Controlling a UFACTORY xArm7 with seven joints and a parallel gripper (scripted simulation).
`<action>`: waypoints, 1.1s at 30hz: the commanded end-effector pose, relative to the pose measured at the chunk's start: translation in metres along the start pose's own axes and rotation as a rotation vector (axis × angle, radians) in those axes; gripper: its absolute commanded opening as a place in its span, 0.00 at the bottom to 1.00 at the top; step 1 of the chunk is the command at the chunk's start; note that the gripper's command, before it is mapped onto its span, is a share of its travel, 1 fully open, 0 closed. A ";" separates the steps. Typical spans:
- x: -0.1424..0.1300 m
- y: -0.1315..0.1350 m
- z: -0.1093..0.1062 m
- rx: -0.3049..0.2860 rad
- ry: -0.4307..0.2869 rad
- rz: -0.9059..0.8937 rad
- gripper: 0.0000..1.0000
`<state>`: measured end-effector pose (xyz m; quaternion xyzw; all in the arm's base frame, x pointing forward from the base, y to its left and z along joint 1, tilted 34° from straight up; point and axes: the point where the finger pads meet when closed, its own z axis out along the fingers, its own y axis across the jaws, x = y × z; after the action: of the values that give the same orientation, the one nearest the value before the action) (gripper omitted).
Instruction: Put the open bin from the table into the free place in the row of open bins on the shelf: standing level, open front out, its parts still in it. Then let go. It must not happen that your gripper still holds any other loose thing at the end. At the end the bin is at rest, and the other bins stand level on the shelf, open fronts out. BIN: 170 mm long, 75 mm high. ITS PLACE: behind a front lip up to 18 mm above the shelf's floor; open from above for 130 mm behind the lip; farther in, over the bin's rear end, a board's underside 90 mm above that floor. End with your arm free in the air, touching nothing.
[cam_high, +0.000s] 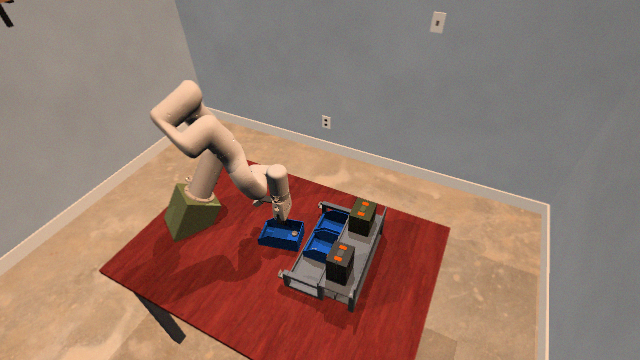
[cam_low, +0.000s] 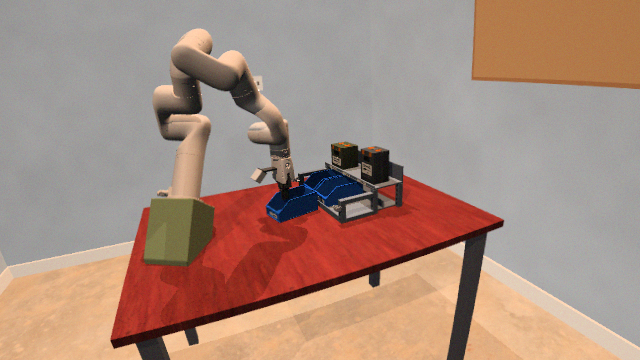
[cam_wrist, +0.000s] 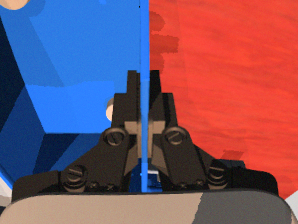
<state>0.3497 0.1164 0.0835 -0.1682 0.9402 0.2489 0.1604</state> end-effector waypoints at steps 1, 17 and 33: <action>-0.001 -0.001 0.000 0.001 -0.002 0.000 0.00; -0.001 -0.001 -0.004 0.001 -0.002 0.000 0.00; -0.001 -0.001 -0.012 0.001 -0.002 0.000 0.00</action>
<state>0.3475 0.1114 0.0916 -0.1682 0.9402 0.2489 0.1603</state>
